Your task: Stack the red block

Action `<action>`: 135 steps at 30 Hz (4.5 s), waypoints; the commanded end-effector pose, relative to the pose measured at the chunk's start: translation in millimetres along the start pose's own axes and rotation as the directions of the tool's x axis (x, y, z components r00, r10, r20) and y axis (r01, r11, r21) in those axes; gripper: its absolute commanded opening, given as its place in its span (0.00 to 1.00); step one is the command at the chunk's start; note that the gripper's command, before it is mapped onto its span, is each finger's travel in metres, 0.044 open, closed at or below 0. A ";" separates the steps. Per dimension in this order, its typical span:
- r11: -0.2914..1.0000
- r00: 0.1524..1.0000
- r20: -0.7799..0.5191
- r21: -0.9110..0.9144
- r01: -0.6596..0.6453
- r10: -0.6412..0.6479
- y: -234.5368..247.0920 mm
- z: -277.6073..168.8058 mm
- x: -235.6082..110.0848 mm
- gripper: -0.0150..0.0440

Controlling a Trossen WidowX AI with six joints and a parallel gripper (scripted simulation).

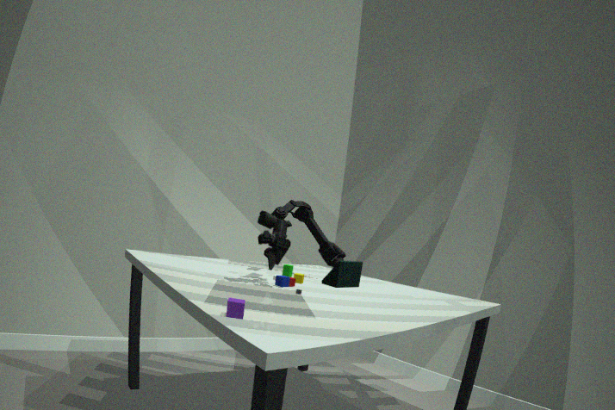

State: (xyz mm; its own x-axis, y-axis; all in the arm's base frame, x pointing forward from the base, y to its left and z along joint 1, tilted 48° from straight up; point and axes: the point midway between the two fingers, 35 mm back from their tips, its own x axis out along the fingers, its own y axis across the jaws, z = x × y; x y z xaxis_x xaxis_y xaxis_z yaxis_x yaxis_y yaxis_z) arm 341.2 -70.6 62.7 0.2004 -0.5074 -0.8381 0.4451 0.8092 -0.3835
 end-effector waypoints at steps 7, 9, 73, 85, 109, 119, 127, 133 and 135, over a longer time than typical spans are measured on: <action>0.931 0.960 -0.147 -0.317 0.182 -0.237 37.8 -41.9 -12.1 1.00; 0.898 0.944 -0.152 -0.383 0.217 -0.293 43.5 -48.8 -16.4 1.00; 0.824 0.910 -0.137 -0.493 0.279 -0.390 19.1 -70.8 57.3 1.00; 0.824 0.910 -0.137 -0.493 0.279 -0.390 19.2 -70.7 57.0 0.64; 0.825 0.911 -0.138 -0.493 0.277 -0.388 41.8 -63.5 6.7 0.25; 0.825 0.911 -0.140 -0.493 0.275 -0.387 61.3 -56.8 -38.3 0.25; 0.821 0.912 -0.134 -0.499 0.277 -0.388 64.9 -55.8 -46.4 0.25; 0.825 0.911 -0.140 -0.494 0.274 -0.387 59.9 -54.9 -53.3 0.25; 0.825 0.911 -0.140 -0.495 0.274 -0.387 51.2 -54.6 -58.4 0.25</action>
State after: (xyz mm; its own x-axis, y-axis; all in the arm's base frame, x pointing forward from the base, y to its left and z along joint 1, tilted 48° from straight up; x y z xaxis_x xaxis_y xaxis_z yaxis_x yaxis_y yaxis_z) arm 310.2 21.0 61.8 -0.1084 -0.7363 -0.6679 -0.0099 0.6726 -0.7399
